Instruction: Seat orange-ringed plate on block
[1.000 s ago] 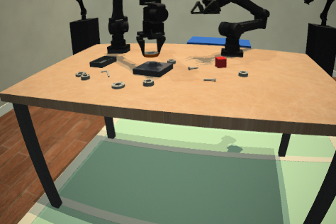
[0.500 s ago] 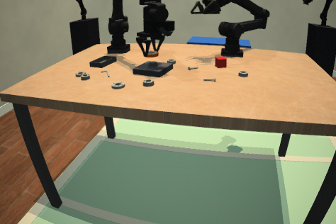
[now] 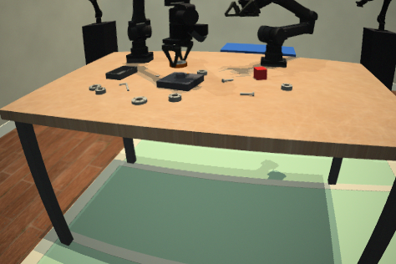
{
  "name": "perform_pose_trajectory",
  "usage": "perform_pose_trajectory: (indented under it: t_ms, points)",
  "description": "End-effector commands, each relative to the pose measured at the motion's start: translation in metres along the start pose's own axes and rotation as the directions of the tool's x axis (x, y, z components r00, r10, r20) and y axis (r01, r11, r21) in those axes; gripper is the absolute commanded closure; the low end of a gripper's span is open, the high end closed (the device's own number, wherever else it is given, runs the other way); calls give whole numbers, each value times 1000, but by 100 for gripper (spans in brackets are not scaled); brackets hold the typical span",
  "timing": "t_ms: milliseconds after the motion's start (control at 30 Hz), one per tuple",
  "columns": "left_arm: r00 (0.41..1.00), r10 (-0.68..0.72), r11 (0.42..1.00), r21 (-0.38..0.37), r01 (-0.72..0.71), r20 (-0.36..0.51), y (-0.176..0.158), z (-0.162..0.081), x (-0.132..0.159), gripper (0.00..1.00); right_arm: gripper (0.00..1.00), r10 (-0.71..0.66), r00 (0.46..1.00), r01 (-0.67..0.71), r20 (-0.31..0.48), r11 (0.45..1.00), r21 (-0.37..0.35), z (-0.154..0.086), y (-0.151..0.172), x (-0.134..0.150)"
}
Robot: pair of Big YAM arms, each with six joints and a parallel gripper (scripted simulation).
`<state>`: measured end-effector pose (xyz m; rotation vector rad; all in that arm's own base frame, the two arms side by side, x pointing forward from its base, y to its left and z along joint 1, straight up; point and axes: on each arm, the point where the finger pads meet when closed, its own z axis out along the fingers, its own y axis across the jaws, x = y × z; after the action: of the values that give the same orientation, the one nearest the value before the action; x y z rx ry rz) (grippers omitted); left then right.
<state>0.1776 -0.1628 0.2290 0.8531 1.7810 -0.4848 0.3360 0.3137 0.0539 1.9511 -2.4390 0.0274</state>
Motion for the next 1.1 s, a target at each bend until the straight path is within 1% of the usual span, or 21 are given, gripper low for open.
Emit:
perform_pose_trajectory:
  t_ms: [0,200,267,533,567,600,633,700,800,833,867,900,967,1000,1067]
  points:
    - [999,18,1000,-6,-17,34,1,-8,-19,0,41,-29,999,28,26,1000,12,1,-3,-15]
    - [999,18,1000,-6,-17,34,1,-8,-19,0,41,-29,999,28,25,1000,12,13,-3,-14]
    - [999,18,1000,-6,-17,34,1,-8,-19,0,41,-29,999,28,39,999,22,5,-4,-15]
    - [999,18,1000,-6,-17,34,1,-8,-19,0,41,-45,998,45,42,999,20,7,-3,-15]
    - [999,18,1000,-6,-17,34,1,-8,-19,0,41,-46,998,45,53,999,29,0,-2,-14]
    - [999,18,1000,-6,-17,34,1,-8,-19,0,41,-35,998,34,54,999,29,0,-2,-15]
    - [999,18,1000,-6,-17,34,1,-8,-19,0,41,-36,998,35,46,999,23,7,-3,-17]
    - [999,18,1000,-6,-17,34,1,-8,-19,0,41,-39,999,39,18,999,3,22,3,-10]
    - [999,18,1000,-6,-17,34,1,-8,-19,0,41,-51,998,50,31,999,13,23,-1,-18]
    - [999,18,1000,-6,-17,34,1,-8,-19,0,41,-51,999,51,15,999,1,31,4,-10]
    - [999,18,1000,-6,-17,34,1,-8,-19,0,41,-51,999,51,13,999,-1,35,5,-9]
    - [999,18,1000,-6,-17,34,1,-8,-19,0,41,-40,999,39,30,999,11,31,0,-17]
    - [999,18,1000,-6,-17,34,1,-8,-19,0,41,-39,999,39,29,999,15,35,-2,-19]
    - [999,18,1000,-6,-17,34,1,-8,-19,0,41,-39,999,39,14,999,4,44,3,-11]
    - [999,18,1000,-6,-17,34,1,-8,-19,0,41,-39,999,39,9,999,7,46,3,-11]
